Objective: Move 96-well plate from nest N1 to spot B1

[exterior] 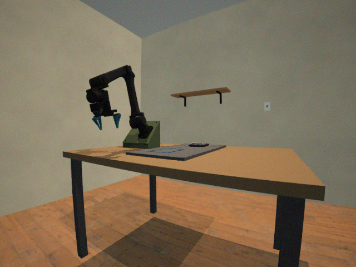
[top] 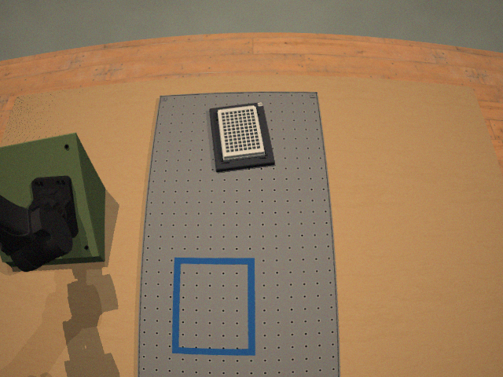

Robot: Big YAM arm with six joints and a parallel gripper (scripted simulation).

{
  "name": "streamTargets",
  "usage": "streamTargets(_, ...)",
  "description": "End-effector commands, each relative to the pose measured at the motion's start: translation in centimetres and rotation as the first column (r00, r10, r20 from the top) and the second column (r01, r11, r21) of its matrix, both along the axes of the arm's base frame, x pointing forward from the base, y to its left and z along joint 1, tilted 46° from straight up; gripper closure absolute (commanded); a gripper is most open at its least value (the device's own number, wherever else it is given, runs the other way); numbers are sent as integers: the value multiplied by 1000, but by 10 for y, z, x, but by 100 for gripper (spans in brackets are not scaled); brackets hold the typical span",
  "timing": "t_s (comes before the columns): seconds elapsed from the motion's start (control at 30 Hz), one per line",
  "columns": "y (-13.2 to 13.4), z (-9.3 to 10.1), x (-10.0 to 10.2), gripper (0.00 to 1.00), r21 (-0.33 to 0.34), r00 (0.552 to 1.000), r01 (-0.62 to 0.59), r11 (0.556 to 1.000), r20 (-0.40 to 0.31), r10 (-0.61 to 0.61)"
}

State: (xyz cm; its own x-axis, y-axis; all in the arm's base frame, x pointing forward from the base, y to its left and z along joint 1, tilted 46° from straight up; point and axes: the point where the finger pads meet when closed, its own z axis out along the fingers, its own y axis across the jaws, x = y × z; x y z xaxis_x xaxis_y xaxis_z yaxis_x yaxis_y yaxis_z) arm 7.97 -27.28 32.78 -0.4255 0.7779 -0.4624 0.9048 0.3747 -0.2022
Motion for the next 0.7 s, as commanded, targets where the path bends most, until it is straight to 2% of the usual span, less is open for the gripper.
streamTargets(0.0,-1,-2,23,0,-8,1000,-19,1000,14,19)
streamTargets(0.03,-2,2,25,0,-17,1000,-19,1000,18,20)
streamTargets(0.07,-3,16,33,0,-33,998,-54,998,37,55)
streamTargets(0.1,-3,19,38,0,-33,994,-105,994,29,106)
streamTargets(0.13,-2,17,43,0,-24,991,-131,991,29,132)
streamTargets(0.17,3,-3,45,0,11,994,-111,994,23,111)
streamTargets(0.2,5,-10,49,0,21,994,-110,994,16,109)
streamTargets(0.3,6,10,66,0,9,975,-221,975,29,220)
streamTargets(0.33,10,-4,70,0,28,975,-220,975,21,219)
streamTargets(0.4,10,-4,70,0,28,975,-220,975,21,219)
streamTargets(0.43,16,4,71,0,16,967,-252,968,32,251)
streamTargets(0.5,17,2,83,0,54,952,-307,950,25,306)
streamTargets(0.57,23,-22,89,0,81,959,-285,955,20,284)
streamTargets(0.67,27,-20,104,0,67,958,-286,956,27,285)
